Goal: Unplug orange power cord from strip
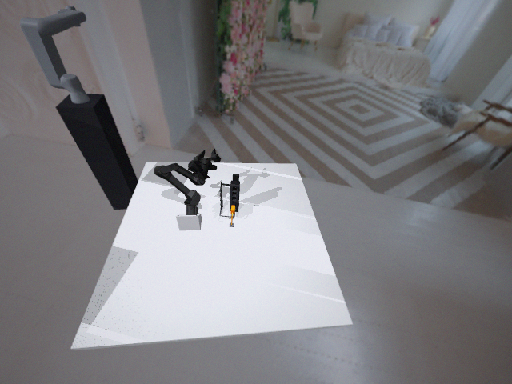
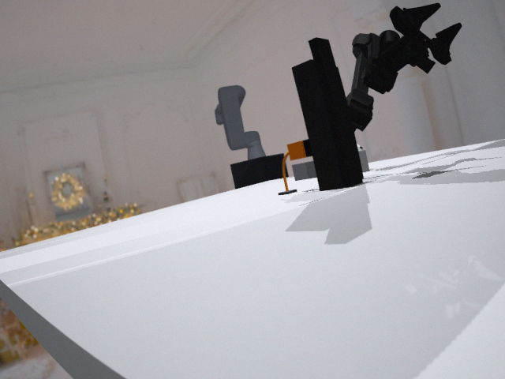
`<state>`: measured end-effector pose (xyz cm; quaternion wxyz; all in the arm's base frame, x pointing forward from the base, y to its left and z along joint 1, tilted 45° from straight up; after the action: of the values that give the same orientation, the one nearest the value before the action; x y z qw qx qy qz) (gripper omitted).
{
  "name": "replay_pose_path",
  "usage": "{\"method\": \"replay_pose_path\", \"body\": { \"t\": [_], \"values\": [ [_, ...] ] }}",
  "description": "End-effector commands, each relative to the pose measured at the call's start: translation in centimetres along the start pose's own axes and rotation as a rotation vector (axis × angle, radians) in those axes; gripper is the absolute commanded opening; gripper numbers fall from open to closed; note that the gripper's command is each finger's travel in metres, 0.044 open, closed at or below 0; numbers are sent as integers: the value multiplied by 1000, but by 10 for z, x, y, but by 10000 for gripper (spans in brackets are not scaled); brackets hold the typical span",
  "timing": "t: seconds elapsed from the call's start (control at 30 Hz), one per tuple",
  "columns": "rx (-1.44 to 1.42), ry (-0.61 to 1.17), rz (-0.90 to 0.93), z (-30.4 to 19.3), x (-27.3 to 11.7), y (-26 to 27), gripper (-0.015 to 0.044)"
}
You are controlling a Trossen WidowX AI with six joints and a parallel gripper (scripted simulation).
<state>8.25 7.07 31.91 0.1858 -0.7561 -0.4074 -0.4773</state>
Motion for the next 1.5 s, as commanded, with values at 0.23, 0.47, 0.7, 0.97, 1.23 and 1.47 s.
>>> {"method": "replay_pose_path", "body": {
  "t": [0.23,0.47,0.7,0.97,1.23,1.47],
  "values": [
    [145,-105,59,12,11,14,190],
    [382,-244,201,30,25,40,160],
    [645,-341,416,47,34,74,160],
    [974,-356,755,62,35,122,160],
    [1281,-218,1153,71,24,177,160],
    [1520,65,1516,70,3,227,160]
  ]
}}
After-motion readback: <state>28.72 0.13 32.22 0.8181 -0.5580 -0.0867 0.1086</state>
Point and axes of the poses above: the point midway between the two fingers, 35 mm back from their tips, its own x axis out along the fingers, its own y axis across the jaws, z = x × y, the point moved 10 cm from there along -x, back along the fingers, and after that the axes turned 3 degrees about -x, right-handed, at the moved point
